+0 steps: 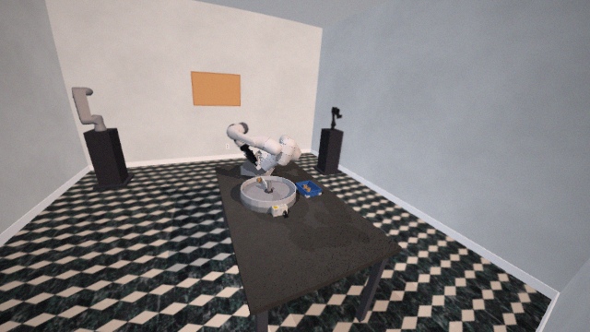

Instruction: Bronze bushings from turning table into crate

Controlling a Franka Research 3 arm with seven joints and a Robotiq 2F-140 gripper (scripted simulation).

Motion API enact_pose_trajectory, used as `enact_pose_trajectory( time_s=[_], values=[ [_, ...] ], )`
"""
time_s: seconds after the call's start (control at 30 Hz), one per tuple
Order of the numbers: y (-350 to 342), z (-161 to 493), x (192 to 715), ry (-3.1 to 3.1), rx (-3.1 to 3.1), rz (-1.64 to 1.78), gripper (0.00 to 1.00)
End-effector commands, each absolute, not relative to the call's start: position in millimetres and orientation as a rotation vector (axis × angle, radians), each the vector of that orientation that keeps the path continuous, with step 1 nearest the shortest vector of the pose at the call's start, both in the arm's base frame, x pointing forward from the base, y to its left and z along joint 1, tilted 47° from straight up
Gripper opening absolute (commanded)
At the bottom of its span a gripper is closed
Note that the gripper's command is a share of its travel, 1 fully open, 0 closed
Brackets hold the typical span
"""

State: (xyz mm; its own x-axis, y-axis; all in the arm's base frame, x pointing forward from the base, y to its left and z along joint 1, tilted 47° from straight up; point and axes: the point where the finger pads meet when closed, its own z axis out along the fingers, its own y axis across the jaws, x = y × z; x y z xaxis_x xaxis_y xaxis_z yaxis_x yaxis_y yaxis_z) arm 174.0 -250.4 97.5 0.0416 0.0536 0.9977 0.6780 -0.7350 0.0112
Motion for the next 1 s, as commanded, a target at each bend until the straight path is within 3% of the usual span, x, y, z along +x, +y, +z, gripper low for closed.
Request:
enact_pose_trajectory(
  time_s=[0.0, 0.97],
  values=[
    [-250.1, 100.5, 174.2, -0.591, -1.859, -1.67, 0.06],
    [-249.3, 100.0, 172.6, -0.551, -1.861, -1.648, 0.06]
  ],
)
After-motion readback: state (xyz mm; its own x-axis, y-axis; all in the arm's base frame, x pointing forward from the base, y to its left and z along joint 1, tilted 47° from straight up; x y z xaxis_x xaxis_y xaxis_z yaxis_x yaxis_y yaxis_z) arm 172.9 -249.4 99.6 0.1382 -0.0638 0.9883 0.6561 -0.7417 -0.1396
